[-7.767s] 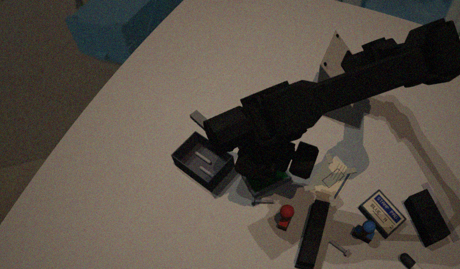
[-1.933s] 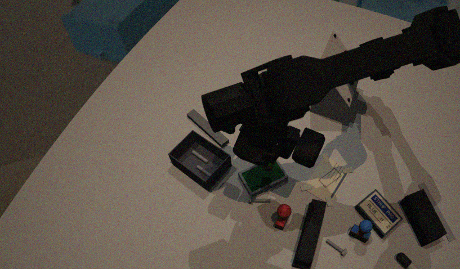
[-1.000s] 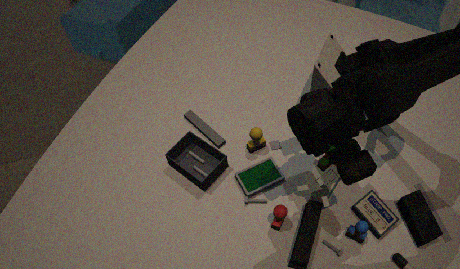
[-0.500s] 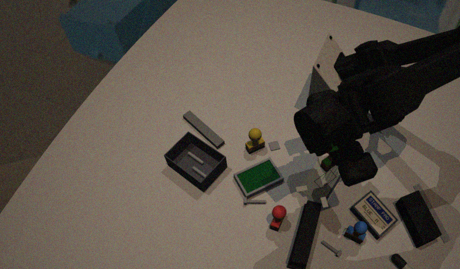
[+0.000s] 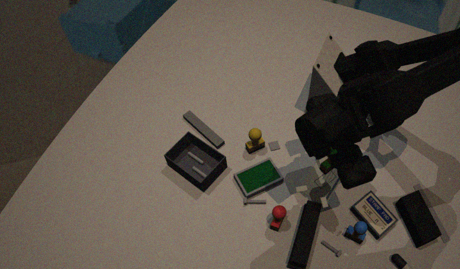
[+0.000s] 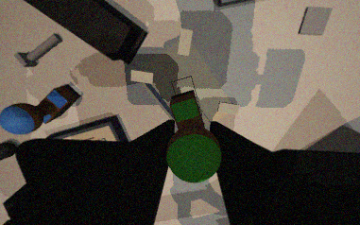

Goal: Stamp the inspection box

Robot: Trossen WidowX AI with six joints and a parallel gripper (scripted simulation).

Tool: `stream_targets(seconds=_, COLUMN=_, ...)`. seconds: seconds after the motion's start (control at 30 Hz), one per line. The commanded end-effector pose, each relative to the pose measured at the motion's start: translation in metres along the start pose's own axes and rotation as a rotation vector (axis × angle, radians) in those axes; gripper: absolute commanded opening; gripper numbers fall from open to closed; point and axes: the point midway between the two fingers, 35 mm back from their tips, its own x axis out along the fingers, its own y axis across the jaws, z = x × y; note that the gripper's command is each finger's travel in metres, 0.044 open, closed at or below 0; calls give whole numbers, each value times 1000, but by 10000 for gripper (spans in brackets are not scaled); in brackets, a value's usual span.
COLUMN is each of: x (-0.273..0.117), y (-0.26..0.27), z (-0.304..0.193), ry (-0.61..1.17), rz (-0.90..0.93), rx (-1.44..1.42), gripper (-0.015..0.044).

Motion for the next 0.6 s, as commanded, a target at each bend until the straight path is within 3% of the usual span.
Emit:
stream_targets(seconds=0.0, x=4, y=1, z=-1, ry=3, rz=3, rx=4, gripper=0)
stream_targets(seconds=0.57, x=16, y=1, z=-1, ry=2, rz=2, rx=5, gripper=0)
